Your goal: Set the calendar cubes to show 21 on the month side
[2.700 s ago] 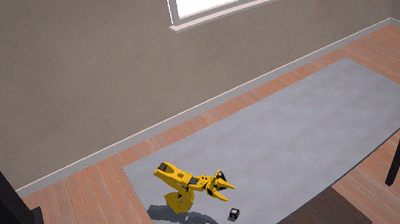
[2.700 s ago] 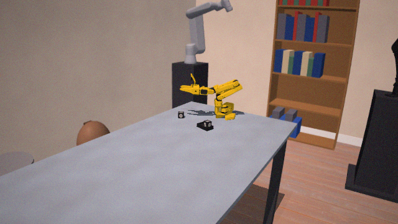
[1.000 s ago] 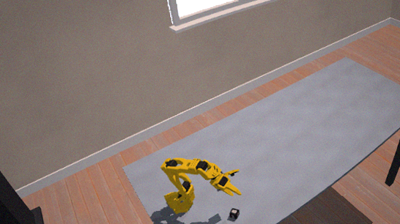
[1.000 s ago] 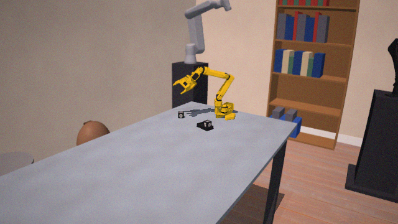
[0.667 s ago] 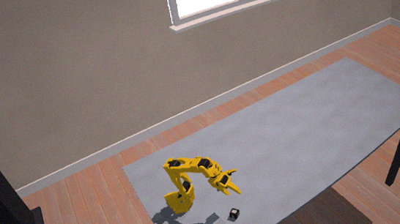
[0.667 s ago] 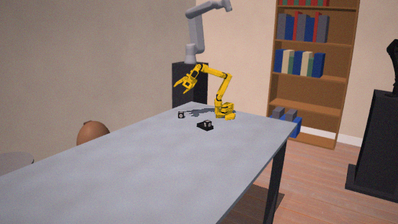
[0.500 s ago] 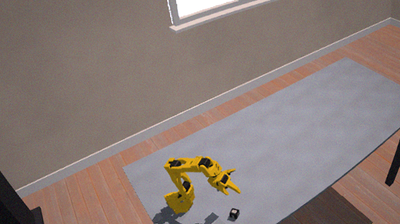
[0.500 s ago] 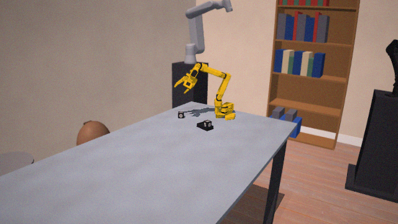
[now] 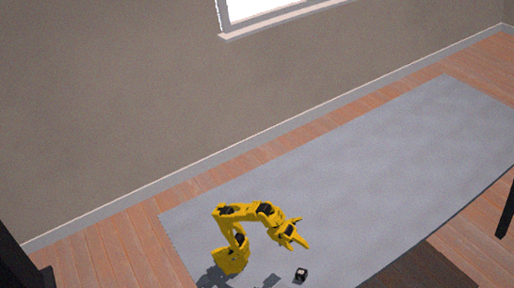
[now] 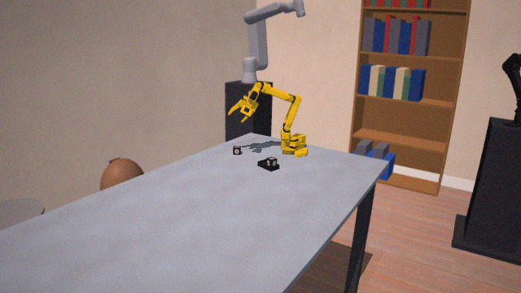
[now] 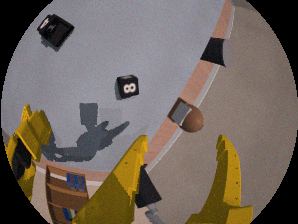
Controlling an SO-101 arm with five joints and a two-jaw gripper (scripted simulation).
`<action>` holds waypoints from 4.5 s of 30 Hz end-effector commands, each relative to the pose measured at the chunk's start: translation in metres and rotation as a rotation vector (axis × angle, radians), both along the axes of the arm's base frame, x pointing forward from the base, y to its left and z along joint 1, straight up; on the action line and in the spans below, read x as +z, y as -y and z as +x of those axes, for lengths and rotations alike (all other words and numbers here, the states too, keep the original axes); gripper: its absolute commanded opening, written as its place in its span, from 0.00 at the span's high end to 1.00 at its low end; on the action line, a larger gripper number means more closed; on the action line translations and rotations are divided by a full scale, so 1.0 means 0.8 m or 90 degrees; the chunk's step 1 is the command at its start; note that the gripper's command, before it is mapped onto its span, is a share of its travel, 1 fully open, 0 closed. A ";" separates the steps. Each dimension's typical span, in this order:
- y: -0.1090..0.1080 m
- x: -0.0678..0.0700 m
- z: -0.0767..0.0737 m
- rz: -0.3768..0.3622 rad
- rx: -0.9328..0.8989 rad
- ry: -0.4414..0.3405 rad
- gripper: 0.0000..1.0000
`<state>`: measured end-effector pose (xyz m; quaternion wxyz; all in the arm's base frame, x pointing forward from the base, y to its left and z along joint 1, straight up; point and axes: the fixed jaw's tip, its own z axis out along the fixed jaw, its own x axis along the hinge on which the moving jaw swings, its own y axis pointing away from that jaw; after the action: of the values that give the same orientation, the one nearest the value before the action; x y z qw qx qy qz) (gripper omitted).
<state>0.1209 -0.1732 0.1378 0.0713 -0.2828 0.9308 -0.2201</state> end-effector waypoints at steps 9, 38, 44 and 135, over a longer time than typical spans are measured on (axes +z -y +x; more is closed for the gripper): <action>0.005 -0.045 0.001 0.103 0.001 -0.074 0.65; -0.002 -0.094 -0.004 0.224 0.002 -0.157 0.65; -0.002 -0.094 -0.004 0.224 0.002 -0.157 0.65; 0.010 -0.144 0.004 0.224 0.002 -0.157 0.83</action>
<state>0.1213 -0.1743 0.0161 -0.0006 -0.2903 0.9569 -0.0003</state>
